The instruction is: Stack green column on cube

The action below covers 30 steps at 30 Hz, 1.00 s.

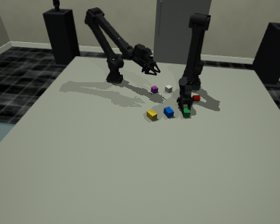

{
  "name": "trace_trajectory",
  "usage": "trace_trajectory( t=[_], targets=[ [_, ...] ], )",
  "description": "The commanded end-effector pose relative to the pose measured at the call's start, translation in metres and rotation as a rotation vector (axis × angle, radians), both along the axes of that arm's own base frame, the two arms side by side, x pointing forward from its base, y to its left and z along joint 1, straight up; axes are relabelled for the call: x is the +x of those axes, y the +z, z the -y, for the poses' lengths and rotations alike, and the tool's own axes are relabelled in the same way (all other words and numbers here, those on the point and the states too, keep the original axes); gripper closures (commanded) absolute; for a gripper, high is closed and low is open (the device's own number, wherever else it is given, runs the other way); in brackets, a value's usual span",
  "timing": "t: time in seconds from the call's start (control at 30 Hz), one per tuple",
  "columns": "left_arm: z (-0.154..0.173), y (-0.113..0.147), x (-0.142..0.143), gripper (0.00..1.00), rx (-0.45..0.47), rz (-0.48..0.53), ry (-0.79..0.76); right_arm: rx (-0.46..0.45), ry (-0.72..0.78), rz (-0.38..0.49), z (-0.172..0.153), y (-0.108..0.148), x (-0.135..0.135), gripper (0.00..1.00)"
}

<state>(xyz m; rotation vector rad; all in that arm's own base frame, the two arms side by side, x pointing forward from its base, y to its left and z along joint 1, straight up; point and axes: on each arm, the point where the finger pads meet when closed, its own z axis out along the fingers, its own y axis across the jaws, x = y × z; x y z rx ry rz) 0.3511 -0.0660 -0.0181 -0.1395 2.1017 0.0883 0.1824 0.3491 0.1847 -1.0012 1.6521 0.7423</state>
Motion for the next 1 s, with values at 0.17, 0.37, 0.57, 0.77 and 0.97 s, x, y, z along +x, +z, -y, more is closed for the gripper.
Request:
trace_trajectory(
  t=[0.17, 0.37, 0.57, 0.77, 0.97],
  targets=[
    [0.000, 0.006, 0.002, 1.00, -0.009, 0.025, 0.000, 0.017, 0.000, 0.007, -0.002, 0.007, 0.002, 0.54],
    [0.000, 0.009, 0.001, 0.66, -0.007, 0.022, 0.000, 0.017, 0.000, 0.007, -0.002, 0.007, 0.002, 0.54],
    [0.002, 0.042, 0.006, 0.65, -0.009, 0.024, 0.000, 0.017, 0.000, 0.007, -0.002, 0.007, 0.002, 0.54],
    [0.011, 0.039, -0.023, 0.65, -0.054, -0.007, 0.008, 0.021, 0.021, 0.003, -0.011, 0.028, -0.004, 0.54],
    [0.025, 0.051, -0.042, 0.65, -0.089, -0.008, 0.018, -0.020, 0.058, -0.019, -0.015, 0.053, -0.019, 0.54]
  ],
)
